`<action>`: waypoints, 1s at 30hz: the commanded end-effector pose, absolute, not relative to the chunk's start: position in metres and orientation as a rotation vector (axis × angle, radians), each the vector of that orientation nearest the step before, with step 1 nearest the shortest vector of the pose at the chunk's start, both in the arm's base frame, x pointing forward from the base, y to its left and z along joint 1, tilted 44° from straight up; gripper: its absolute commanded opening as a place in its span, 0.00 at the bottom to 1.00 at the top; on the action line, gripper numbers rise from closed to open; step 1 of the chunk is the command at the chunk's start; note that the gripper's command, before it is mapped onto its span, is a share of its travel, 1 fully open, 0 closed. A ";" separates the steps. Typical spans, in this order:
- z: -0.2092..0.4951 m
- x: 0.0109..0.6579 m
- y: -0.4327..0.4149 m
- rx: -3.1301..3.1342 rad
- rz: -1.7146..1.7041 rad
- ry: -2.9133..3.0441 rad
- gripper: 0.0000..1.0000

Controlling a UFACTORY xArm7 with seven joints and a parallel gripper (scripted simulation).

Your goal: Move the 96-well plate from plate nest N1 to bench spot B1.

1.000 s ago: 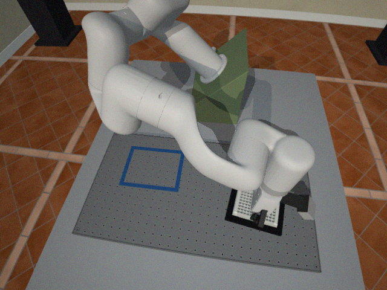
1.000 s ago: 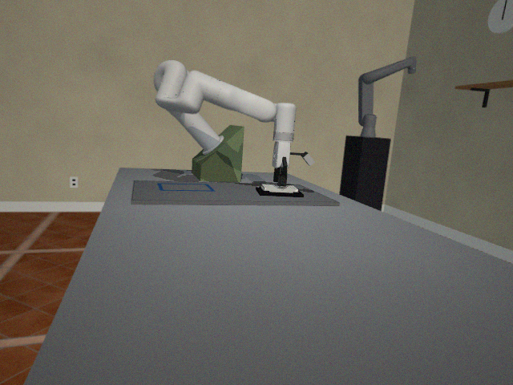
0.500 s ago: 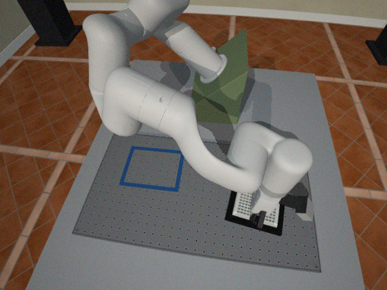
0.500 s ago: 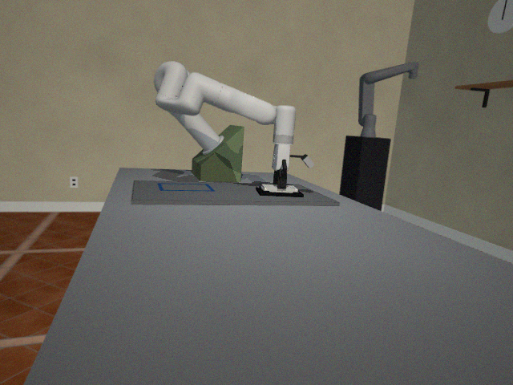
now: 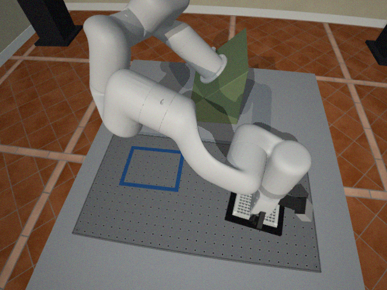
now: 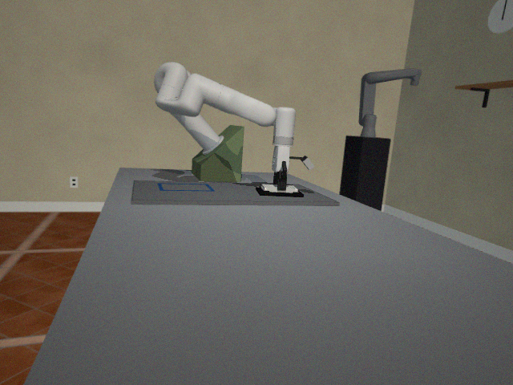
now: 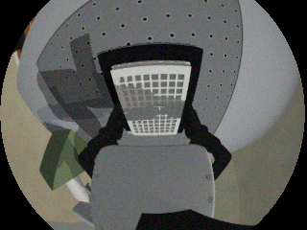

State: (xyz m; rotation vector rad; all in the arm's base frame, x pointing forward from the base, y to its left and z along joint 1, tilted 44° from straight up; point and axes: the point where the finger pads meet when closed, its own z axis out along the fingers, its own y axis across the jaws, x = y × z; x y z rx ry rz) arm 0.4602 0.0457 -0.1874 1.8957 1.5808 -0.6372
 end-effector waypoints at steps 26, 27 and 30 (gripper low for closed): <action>-0.186 0.461 0.049 1.896 -0.631 1.584 0.00; -0.186 0.461 0.049 1.896 -0.631 1.584 0.00; -0.186 0.461 0.049 1.896 -0.631 1.584 0.00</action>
